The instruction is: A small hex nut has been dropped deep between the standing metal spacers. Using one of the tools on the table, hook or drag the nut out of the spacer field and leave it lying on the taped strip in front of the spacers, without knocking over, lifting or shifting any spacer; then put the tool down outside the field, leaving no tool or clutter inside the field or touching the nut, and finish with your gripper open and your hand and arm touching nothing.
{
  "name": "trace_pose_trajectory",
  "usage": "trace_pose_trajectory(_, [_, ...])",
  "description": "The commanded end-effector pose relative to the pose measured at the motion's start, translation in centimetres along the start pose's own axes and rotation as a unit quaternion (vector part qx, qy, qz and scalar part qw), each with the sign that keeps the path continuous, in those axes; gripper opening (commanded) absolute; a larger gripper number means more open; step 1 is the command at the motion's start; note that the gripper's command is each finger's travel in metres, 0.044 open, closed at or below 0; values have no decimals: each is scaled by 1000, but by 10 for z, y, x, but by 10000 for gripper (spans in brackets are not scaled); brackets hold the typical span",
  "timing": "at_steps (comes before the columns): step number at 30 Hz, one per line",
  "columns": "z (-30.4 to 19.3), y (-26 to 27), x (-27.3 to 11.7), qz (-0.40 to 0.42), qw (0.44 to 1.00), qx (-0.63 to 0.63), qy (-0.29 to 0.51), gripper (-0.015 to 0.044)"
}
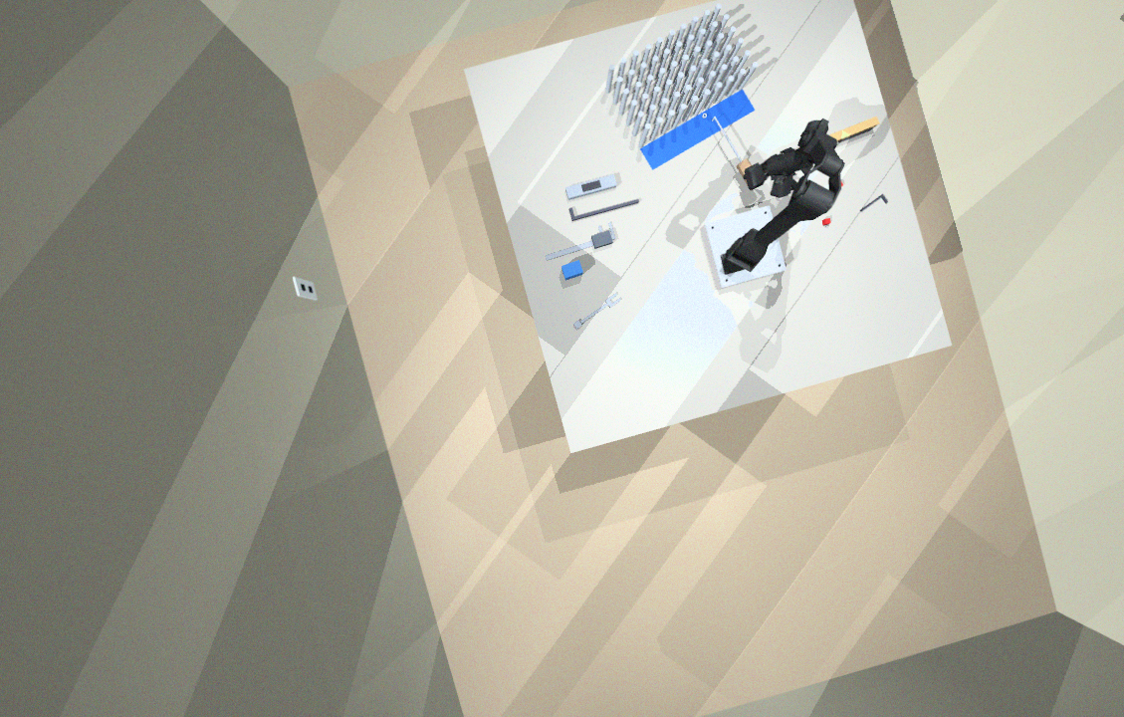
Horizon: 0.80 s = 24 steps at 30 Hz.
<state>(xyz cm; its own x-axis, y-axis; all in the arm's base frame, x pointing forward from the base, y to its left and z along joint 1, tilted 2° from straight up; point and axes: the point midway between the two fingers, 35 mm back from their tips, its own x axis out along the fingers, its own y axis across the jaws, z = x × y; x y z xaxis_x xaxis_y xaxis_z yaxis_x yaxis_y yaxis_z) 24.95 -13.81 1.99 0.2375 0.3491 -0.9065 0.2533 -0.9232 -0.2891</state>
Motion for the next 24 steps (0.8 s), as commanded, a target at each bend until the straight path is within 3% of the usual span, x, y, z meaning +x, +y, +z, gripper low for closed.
trace_pose_trajectory(1, [1, -1, -7, 2, 1000, -4, 2, 0])
trace_pose_trajectory(24, [-46, -31, -113, 2, 1000, -4, 3, 0])
